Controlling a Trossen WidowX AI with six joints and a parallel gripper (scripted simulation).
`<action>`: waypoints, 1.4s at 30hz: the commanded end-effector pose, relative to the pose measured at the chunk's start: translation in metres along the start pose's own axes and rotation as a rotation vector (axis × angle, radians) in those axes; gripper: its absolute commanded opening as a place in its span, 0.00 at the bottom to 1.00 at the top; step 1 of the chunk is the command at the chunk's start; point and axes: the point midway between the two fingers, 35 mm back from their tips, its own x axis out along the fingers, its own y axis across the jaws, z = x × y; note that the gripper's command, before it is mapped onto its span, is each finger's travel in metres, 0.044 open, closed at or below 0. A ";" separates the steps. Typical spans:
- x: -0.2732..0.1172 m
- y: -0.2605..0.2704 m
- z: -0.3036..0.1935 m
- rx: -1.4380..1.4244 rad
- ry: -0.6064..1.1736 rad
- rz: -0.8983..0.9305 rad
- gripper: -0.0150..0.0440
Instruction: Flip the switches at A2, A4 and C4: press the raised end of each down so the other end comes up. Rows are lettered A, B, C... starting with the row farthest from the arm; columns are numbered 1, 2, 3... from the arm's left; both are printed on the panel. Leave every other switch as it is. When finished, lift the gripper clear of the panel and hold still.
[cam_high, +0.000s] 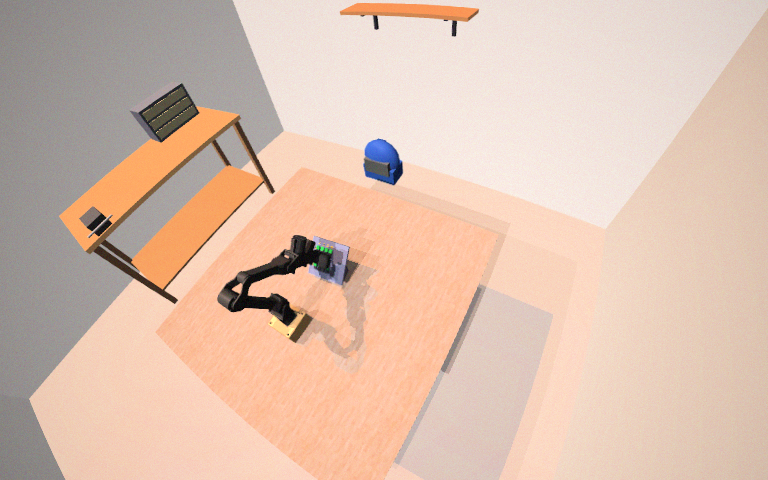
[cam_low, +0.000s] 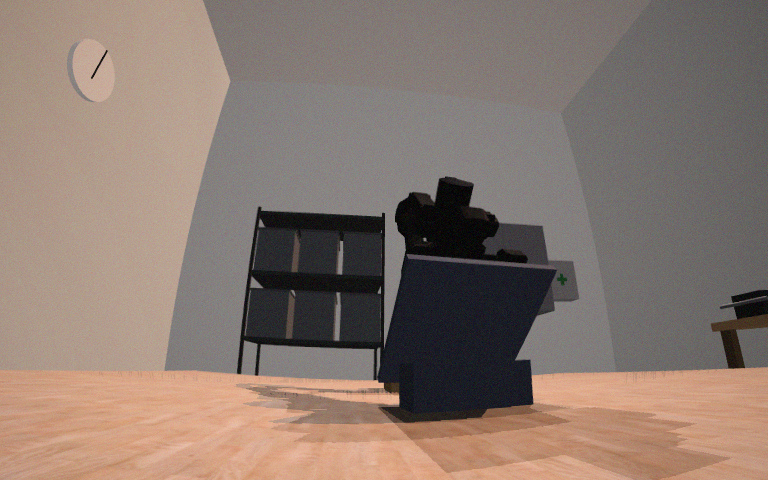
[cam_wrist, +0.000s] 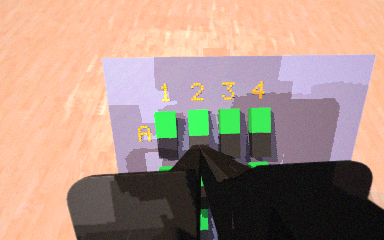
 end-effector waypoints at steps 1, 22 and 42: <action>0.001 -0.001 0.000 0.004 -0.001 -0.005 0.25; 0.003 -0.001 0.000 0.004 -0.001 -0.005 0.25; 0.004 0.000 0.000 0.000 0.000 0.000 0.25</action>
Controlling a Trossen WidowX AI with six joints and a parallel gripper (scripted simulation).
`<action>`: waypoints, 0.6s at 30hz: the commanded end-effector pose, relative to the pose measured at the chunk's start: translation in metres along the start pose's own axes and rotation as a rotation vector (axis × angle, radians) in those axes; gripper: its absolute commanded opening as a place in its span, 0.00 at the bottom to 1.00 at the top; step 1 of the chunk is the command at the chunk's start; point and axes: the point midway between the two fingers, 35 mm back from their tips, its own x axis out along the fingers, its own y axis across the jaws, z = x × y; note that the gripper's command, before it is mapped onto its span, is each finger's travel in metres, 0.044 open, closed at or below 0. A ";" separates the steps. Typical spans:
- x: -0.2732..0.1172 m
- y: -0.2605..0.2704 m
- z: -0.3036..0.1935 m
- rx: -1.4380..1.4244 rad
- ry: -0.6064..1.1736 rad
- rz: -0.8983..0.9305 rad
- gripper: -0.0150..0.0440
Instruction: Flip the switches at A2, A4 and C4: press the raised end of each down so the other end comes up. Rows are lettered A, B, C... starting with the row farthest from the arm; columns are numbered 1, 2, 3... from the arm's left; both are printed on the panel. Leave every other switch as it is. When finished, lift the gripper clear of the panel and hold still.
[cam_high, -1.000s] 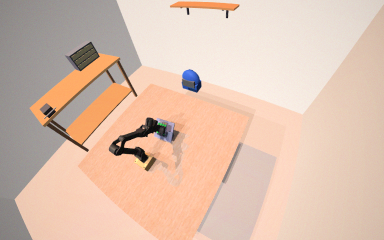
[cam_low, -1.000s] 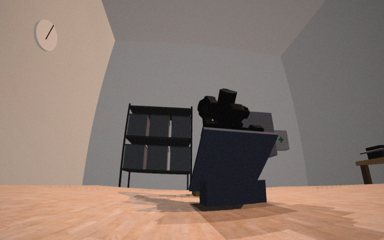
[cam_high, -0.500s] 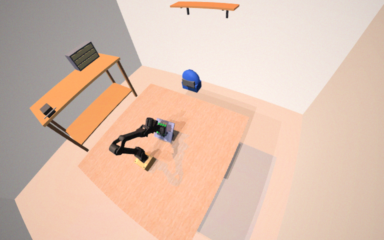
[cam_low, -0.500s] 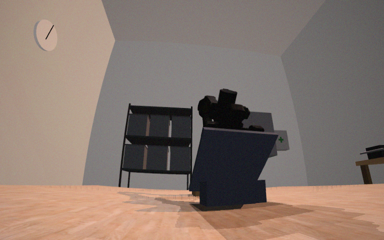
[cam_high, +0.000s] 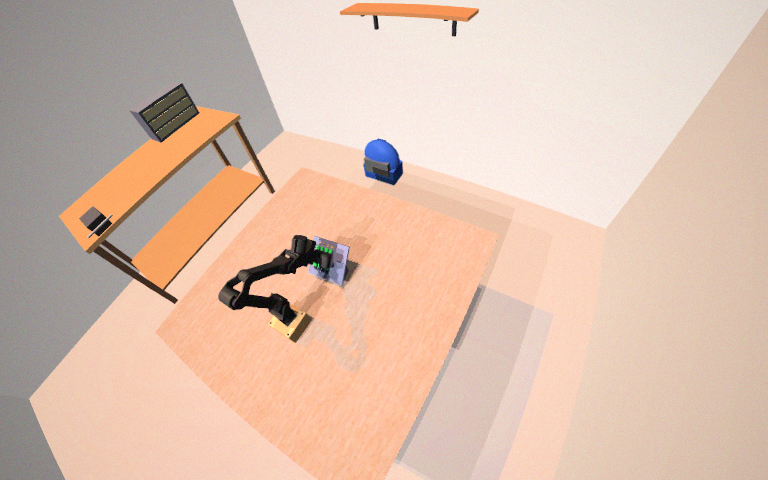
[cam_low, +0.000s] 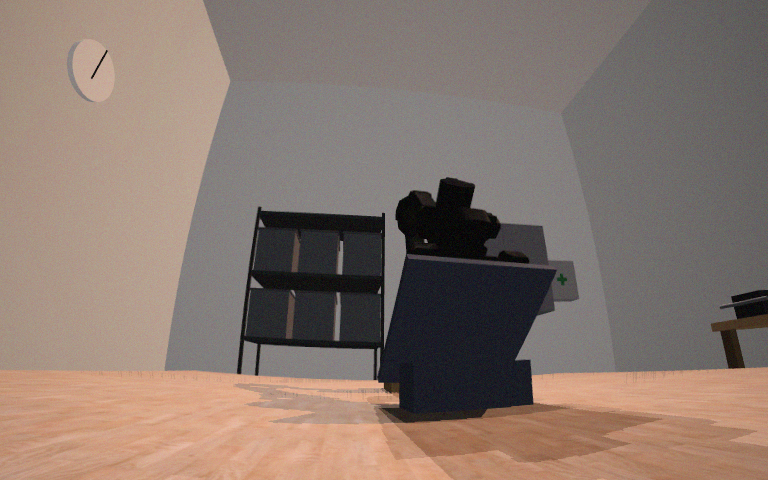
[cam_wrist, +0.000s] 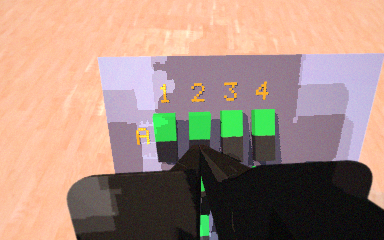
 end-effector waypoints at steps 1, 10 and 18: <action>-0.005 0.000 0.001 0.000 0.003 -0.001 0.25; -0.065 0.000 0.002 0.004 0.029 -0.005 0.25; -0.064 -0.040 0.002 0.001 0.031 -0.008 0.25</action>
